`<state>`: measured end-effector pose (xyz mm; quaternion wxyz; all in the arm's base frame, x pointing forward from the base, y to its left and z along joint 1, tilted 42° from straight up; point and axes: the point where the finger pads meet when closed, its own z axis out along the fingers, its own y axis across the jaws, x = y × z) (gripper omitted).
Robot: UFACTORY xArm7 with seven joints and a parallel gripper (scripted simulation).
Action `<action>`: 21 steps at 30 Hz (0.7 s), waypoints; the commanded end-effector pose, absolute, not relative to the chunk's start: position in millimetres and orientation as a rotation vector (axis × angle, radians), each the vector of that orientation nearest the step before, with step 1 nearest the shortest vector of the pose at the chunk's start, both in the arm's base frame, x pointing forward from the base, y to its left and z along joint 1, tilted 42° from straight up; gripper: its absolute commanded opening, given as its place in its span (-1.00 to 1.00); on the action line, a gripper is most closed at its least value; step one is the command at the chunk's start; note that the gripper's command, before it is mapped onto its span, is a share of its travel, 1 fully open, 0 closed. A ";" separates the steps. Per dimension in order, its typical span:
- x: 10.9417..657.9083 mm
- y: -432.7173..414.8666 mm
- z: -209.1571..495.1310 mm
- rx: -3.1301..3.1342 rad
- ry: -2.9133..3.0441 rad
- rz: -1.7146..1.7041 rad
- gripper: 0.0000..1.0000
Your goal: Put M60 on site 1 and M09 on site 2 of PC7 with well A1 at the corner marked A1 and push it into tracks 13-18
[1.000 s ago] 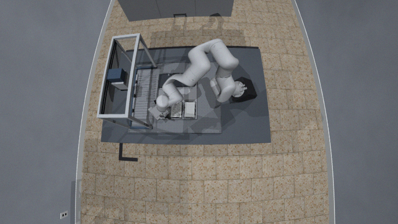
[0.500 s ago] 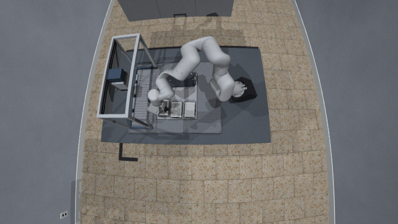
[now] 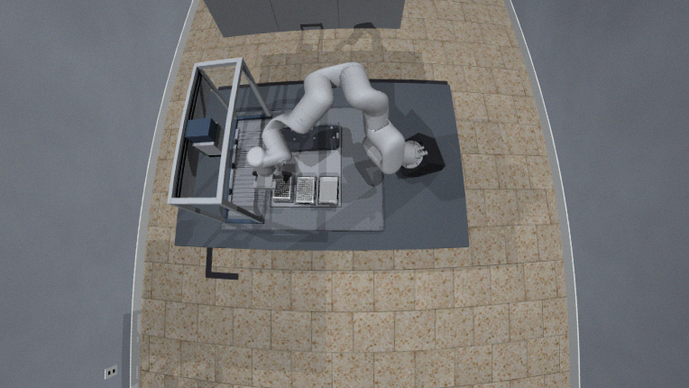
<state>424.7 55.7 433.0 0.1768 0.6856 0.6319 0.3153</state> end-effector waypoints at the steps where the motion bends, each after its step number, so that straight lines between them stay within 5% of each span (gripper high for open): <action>1: 426.0 55.0 435.6 1.924 1.807 0.891 1.00; 21: 436.9 57.6 423.2 1.924 1.807 0.891 1.00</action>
